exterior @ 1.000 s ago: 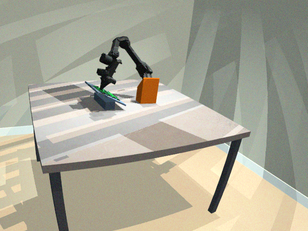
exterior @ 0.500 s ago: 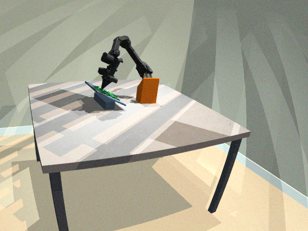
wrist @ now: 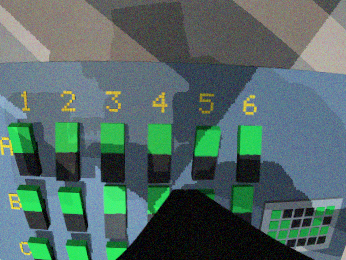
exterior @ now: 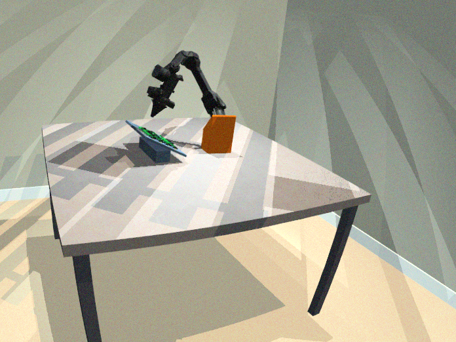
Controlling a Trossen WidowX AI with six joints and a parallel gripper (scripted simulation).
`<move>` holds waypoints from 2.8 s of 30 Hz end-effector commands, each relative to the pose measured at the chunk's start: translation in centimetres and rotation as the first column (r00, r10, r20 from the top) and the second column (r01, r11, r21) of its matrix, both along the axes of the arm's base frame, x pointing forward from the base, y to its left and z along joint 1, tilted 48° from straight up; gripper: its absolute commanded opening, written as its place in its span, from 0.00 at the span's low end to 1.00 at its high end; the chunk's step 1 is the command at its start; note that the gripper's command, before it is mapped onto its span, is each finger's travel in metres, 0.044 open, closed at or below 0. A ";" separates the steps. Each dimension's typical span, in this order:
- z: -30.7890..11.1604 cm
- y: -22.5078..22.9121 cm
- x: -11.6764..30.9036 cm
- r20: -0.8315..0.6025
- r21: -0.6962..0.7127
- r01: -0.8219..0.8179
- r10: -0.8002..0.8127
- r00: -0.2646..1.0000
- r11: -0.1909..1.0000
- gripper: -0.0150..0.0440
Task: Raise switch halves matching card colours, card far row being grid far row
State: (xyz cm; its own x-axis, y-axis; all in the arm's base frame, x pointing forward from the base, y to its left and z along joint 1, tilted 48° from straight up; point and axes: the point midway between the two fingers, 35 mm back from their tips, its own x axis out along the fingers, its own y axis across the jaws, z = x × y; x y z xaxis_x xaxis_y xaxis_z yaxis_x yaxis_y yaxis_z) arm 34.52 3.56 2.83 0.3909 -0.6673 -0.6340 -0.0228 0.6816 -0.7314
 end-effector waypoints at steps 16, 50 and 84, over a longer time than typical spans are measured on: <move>0.8 -6.1 -0.1 0.015 -0.005 -0.015 0.015 1.000 1.000 0.25; -0.7 -7.8 0.9 0.015 -0.006 -0.015 0.015 1.000 1.000 0.25; -0.9 -7.9 0.9 0.015 -0.006 -0.015 0.015 1.000 1.000 0.25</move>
